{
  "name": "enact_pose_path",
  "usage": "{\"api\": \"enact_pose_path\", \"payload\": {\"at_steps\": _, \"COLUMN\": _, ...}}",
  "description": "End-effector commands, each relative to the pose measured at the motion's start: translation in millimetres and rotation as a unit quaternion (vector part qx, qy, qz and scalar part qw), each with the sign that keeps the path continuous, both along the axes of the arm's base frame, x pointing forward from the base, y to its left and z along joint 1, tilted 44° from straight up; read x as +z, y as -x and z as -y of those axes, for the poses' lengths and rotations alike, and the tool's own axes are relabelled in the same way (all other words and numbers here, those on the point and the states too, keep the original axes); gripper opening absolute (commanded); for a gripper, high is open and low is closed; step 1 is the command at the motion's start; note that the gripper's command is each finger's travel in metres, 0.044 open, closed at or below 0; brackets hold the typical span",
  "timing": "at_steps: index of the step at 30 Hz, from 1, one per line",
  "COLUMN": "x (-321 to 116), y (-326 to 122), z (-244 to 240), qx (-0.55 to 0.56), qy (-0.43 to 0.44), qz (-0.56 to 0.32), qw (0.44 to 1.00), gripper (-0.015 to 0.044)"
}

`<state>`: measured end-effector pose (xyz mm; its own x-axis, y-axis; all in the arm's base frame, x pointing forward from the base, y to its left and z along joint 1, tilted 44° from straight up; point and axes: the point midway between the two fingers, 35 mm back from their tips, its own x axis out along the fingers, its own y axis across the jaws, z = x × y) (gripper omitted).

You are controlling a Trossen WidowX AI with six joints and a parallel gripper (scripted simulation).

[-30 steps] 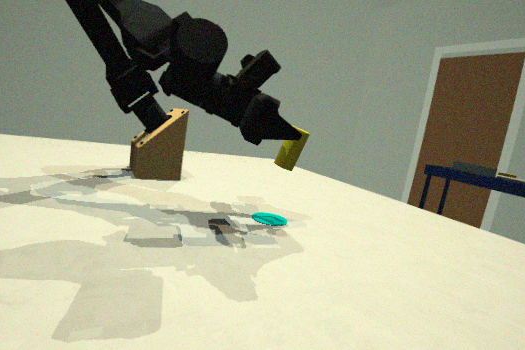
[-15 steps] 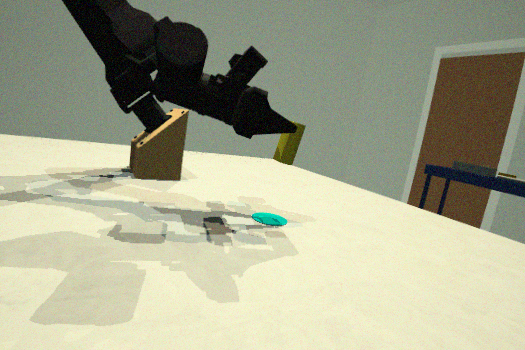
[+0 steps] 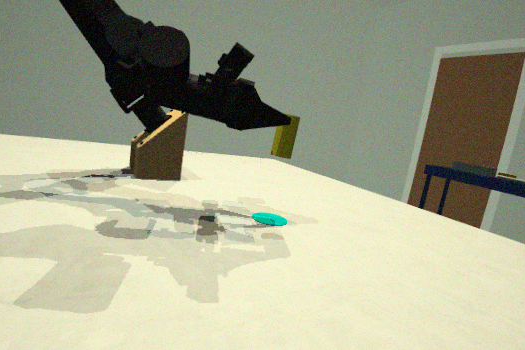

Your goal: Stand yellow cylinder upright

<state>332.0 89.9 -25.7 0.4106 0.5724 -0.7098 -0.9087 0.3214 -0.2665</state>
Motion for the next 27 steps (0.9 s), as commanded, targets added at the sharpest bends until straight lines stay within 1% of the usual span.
{"api": "enact_pose_path", "payload": {"at_steps": 1, "x": 1.6, "y": 2.7, "z": -1.1, "qx": 0.007, "qy": -0.005, "qz": 0.006, "qw": 1.000, "gripper": 0.0105}}
{"api": "enact_pose_path", "payload": {"at_steps": 15, "x": 1.0, "y": 2.6, "z": -0.6, "qx": 0.007, "qy": -0.005, "qz": 0.006, "qw": 1.000, "gripper": 0.0105}}
{"api": "enact_pose_path", "payload": {"at_steps": 27, "x": -35.8, "y": 1.2, "z": 35.9, "qx": 0.008, "qy": -0.001, "qz": 0.004, "qw": 1.000, "gripper": 0.0105}}
